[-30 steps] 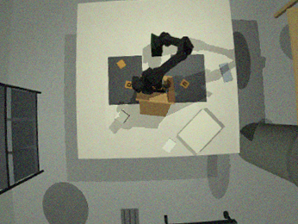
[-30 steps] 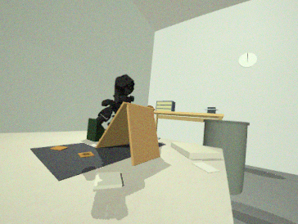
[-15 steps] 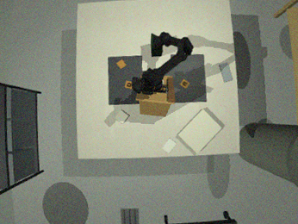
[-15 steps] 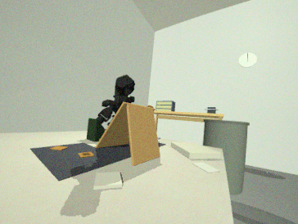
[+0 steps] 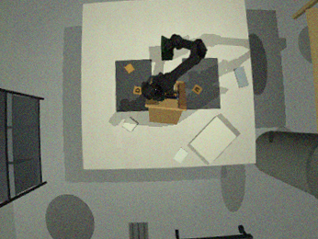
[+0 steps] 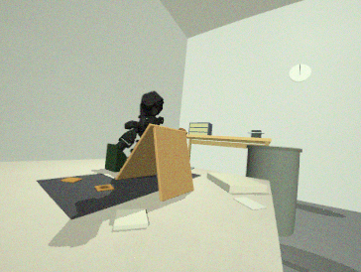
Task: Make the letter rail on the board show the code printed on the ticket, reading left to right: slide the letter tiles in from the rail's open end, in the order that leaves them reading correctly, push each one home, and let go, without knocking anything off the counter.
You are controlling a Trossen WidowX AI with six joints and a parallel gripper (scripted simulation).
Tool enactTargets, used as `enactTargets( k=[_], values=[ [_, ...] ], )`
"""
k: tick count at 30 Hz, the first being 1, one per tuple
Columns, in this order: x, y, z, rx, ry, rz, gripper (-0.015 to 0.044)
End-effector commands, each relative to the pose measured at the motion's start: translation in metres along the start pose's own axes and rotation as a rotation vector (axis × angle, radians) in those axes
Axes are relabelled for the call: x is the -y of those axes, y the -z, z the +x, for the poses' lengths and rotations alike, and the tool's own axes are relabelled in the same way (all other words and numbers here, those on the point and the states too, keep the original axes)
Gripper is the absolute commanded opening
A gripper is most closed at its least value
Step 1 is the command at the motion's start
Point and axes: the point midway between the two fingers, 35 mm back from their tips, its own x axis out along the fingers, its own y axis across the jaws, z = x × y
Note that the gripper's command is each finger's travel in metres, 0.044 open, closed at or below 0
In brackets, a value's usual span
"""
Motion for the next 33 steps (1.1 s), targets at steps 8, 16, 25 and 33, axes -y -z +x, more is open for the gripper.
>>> enactTargets(
  k=[8, 16, 25, 33],
  values=[
    [-0.005, 0.002, 0.003, -0.002, -0.008, 0.006, 0.0000],
    [-0.008, 0.002, 0.003, -0.002, -0.008, 0.006, 0.0000],
    [-0.011, 0.002, 0.003, -0.002, -0.008, 0.006, 0.0000],
    [-0.013, 0.002, 0.003, -0.002, -0.008, 0.006, 0.0000]
  ],
)
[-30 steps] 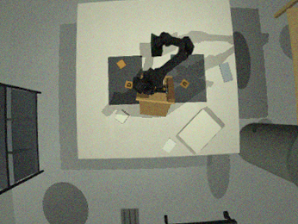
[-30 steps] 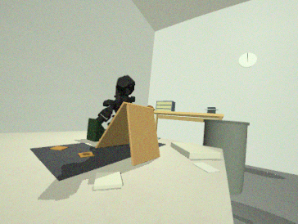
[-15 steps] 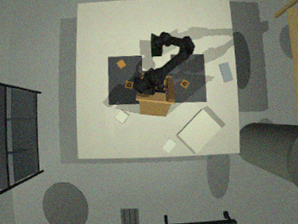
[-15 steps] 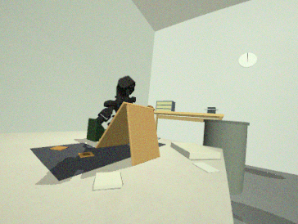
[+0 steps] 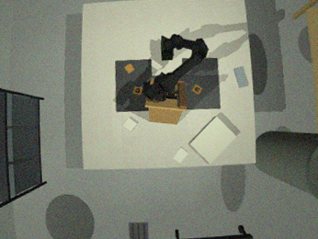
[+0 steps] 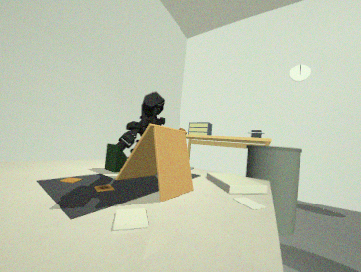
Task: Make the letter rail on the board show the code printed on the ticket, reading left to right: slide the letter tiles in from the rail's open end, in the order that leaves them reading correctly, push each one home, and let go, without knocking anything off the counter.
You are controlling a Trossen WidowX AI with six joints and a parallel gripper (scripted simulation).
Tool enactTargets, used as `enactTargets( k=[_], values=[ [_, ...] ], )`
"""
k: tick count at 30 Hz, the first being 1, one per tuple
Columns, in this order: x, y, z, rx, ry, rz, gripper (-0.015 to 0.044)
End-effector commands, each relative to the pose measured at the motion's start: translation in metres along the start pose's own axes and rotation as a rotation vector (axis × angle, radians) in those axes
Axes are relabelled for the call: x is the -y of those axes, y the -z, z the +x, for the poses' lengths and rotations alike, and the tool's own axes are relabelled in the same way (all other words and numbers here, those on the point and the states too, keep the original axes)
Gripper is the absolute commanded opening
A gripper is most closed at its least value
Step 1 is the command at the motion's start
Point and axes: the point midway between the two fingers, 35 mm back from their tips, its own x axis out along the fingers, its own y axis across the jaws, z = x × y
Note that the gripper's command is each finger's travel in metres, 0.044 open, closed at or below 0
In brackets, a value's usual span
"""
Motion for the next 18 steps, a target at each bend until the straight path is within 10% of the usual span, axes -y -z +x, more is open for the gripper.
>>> enactTargets(
  k=[1, 18],
  values=[
    [-0.004, 0.001, 0.002, -0.003, -0.009, 0.002, 0.0000],
    [0.000, 0.018, -0.019, -0.004, -0.008, 0.002, 0.0000]
  ],
)
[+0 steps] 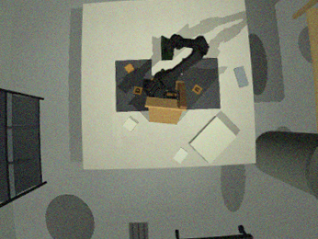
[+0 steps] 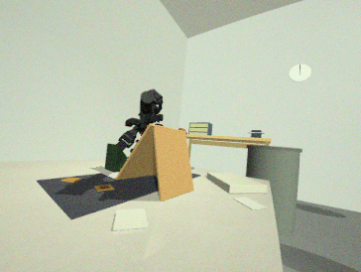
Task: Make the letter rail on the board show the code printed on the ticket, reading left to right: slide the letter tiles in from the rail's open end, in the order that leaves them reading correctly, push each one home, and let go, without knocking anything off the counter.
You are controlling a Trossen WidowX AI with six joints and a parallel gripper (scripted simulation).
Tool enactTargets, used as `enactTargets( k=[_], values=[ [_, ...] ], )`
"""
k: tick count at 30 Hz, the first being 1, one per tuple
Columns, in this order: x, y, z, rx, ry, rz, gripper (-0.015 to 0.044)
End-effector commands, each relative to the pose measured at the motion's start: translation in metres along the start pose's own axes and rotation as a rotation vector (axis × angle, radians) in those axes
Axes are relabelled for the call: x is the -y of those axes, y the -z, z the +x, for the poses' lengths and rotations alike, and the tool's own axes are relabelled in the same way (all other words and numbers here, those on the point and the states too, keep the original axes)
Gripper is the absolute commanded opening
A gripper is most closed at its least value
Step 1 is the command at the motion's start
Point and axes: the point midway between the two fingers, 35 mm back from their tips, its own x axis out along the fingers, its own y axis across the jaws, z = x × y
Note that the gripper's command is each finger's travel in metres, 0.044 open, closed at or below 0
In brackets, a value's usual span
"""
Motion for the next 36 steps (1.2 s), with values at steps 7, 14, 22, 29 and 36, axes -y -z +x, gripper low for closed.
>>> enactTargets(
  k=[7, 14, 22, 29, 36],
  values=[
    [0.000, 0.006, -0.007, 0.009, 0.000, 0.002, 0.0026],
    [-0.019, 0.034, -0.071, 0.302, -0.019, 0.022, 0.0210],
    [-0.046, 0.081, -0.122, 0.650, -0.001, 0.015, 0.0420],
    [-0.048, 0.085, -0.124, 0.677, 0.003, 0.013, 0.0440],
    [-0.048, 0.085, -0.124, 0.677, 0.003, 0.013, 0.0440]
  ],
)
